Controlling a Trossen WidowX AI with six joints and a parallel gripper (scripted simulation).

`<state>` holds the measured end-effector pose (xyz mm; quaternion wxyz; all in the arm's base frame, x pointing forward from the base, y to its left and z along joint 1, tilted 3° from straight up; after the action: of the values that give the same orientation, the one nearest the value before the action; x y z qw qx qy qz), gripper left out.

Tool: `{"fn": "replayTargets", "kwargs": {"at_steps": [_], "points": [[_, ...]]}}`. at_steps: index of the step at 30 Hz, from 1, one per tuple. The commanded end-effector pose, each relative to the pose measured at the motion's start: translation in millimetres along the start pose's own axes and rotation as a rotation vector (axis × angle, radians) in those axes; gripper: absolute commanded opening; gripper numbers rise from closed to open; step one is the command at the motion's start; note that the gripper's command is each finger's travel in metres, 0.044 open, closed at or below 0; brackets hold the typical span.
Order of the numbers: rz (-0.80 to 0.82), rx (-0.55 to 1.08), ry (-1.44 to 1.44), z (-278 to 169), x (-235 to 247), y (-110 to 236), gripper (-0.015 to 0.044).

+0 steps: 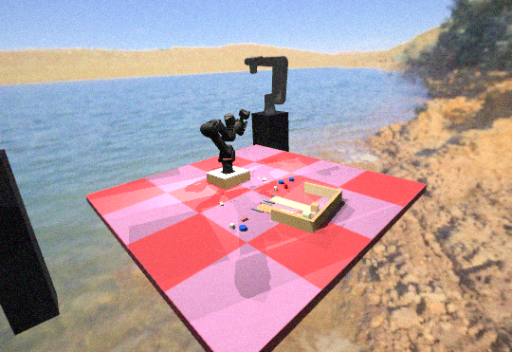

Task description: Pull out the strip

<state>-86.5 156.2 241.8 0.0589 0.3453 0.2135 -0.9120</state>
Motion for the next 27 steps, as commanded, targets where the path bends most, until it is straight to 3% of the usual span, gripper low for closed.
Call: {"fn": "replayTargets", "kwargs": {"at_steps": [1, 14, 20, 27], "points": [[-0.002, 0.007, 0.0, -1, -1, -1, 0.04], [-0.209, 0.512, -0.1, -88, -68, -19, 0.04], [-0.378, 0.747, -0.208, -128, -111, 0, 0.04], [-0.638, 0.986, -0.374, -162, -159, 44, 0.04]]}}
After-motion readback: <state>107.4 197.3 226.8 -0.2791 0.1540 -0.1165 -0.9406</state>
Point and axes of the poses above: the point midway between the two fingers, 35 mm back from their tips, its own y axis back along the fingers, its own x axis across the jaws, z = x × y, the point moved 9 cm from there along y, back along the fingers, and after that the axes turned 11 degrees about -y, right-handed, at the moved point
